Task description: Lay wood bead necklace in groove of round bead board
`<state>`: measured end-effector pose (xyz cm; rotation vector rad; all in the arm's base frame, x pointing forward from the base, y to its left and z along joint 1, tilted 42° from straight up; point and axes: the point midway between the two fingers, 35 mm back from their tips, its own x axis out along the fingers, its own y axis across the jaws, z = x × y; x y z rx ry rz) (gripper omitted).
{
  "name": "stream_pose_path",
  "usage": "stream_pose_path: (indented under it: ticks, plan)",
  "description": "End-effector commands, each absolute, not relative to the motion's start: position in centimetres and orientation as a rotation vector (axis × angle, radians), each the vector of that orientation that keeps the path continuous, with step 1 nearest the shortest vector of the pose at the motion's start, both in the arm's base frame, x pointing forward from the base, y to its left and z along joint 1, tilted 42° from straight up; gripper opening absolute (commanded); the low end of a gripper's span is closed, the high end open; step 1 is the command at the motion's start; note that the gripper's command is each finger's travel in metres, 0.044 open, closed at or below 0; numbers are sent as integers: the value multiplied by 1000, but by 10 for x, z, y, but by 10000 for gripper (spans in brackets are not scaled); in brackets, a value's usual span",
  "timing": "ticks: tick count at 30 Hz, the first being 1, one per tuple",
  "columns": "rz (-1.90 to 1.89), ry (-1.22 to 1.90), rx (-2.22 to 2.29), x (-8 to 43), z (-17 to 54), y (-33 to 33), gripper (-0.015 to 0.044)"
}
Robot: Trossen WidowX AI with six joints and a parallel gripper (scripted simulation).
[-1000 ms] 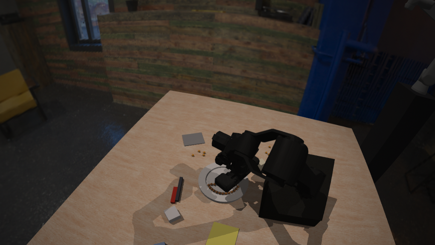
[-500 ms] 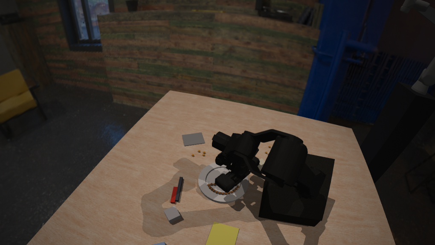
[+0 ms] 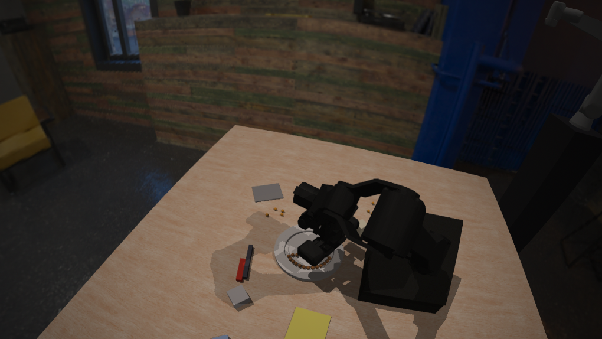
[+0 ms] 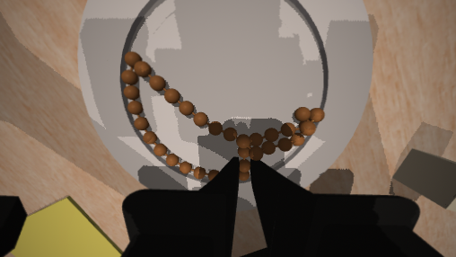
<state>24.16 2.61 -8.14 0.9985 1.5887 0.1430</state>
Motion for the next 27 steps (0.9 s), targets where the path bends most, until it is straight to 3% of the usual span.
stream_pose_path:
  ticks: [1, 27]
  plan:
    - [143, 1589, 998, 242, -81, 26, 0]
    - [142, 1594, 1004, 226, -76, 14, 0]
